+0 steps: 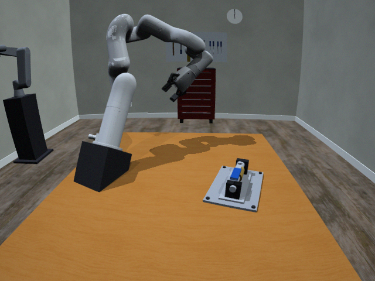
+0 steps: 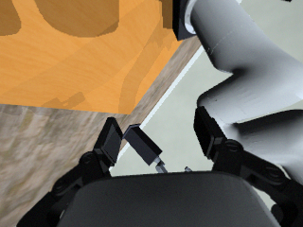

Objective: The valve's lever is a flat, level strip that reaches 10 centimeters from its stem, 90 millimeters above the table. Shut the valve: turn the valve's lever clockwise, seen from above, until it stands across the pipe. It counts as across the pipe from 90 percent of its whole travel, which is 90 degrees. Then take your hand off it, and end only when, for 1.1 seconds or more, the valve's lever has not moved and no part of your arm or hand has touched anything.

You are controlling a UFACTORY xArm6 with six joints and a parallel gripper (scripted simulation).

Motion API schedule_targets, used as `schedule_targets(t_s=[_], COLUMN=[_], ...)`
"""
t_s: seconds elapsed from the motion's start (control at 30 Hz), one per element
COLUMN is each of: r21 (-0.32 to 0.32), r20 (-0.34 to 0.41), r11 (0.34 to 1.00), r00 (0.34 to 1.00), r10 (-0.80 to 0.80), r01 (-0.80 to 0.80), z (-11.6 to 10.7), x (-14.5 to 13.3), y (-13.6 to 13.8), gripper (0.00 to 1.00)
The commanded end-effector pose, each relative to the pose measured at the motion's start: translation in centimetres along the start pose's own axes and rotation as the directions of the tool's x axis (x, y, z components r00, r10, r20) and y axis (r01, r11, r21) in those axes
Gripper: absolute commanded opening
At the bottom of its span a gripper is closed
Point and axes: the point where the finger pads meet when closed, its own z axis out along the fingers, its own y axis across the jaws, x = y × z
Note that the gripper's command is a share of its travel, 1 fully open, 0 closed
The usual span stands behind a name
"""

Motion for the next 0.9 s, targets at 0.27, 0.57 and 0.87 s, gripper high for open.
schedule_targets(t_s=[0.27,0.57,0.87], r21=[0.507,0.512,0.51], r20=[0.385,0.538,0.544], r11=[0.416,0.06,0.045], r00=[0.631,0.374,0.363], r10=[0.674,0.755,0.757], r01=[-0.755,-0.857,-0.859], z=[-2.4,-1.0,2.1], x=[18.9,29.0,42.0], y=[-0.6,5.3,15.0], gripper=[1.0,1.0,1.0])
